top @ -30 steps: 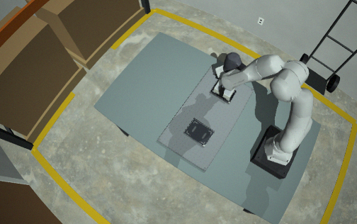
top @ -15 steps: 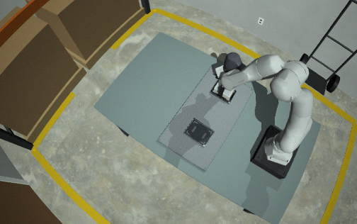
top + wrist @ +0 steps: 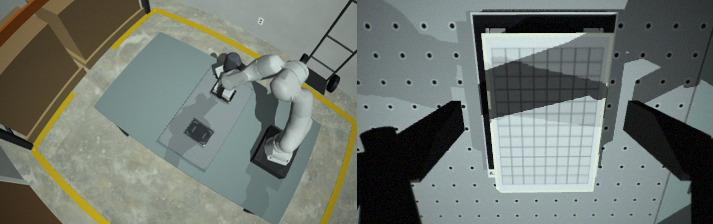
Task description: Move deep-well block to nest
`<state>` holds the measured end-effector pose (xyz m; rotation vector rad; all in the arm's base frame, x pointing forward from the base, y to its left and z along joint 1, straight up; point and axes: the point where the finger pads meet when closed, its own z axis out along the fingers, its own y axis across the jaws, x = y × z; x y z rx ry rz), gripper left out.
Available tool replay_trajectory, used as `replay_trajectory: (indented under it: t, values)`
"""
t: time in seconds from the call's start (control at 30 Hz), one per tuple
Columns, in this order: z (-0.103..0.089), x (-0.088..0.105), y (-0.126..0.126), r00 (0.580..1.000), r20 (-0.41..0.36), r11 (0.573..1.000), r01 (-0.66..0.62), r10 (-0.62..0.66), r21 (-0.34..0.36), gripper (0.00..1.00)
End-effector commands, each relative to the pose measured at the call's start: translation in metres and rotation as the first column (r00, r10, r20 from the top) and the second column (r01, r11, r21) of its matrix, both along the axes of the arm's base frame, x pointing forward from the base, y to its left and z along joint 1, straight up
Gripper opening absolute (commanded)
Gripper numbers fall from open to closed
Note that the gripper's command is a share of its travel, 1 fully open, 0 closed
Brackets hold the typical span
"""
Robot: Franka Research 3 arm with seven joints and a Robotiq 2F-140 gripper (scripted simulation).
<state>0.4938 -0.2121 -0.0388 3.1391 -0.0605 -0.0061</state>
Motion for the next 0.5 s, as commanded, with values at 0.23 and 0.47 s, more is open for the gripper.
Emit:
replay_trajectory:
  t: [0.23,0.47]
  values:
    - [0.016,0.001,-0.001,1.0,0.002,1.0,-0.004,0.004,-0.001,1.0]
    - [0.029,0.001,-0.001,1.0,0.002,1.0,-0.004,0.004,-0.001,1.0]
